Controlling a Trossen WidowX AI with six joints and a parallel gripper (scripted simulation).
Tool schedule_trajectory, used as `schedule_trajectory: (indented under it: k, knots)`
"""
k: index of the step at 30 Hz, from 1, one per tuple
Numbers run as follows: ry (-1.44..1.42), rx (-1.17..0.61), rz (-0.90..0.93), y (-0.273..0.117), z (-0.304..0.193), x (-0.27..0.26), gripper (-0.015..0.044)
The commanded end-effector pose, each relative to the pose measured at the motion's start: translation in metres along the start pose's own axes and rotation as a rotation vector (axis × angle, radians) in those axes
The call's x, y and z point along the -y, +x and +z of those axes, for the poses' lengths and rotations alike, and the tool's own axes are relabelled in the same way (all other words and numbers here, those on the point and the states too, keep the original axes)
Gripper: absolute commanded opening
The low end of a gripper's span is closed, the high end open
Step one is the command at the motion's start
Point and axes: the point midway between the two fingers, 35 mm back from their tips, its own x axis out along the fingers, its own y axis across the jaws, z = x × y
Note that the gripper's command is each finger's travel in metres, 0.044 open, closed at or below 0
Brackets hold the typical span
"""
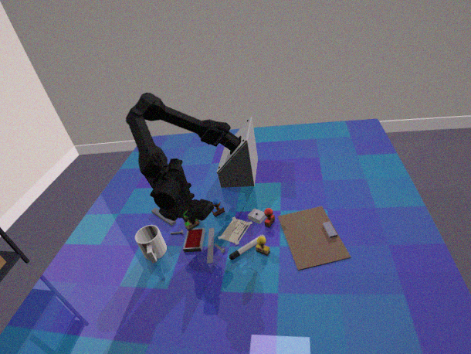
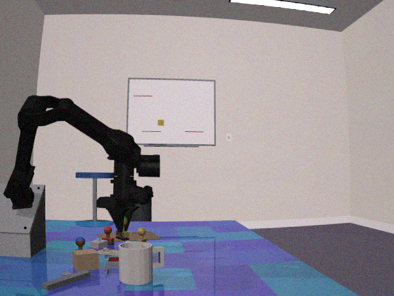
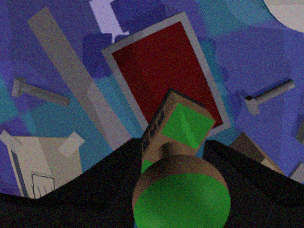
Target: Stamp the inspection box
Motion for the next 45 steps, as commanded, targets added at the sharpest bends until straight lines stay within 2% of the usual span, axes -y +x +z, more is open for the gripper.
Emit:
schedule_trajectory:
  k: [1, 17, 45]
  knots:
    - [-0.058, -0.001, 0.007, -0.001, -0.015, -0.024, 0.0000]
    - [-0.311, 0.006, 0.001, -0.002, -0.105, -0.105, 0.0000]
    - [-0.314, 0.010, 0.004, 0.014, -0.105, -0.107, 0.0000]
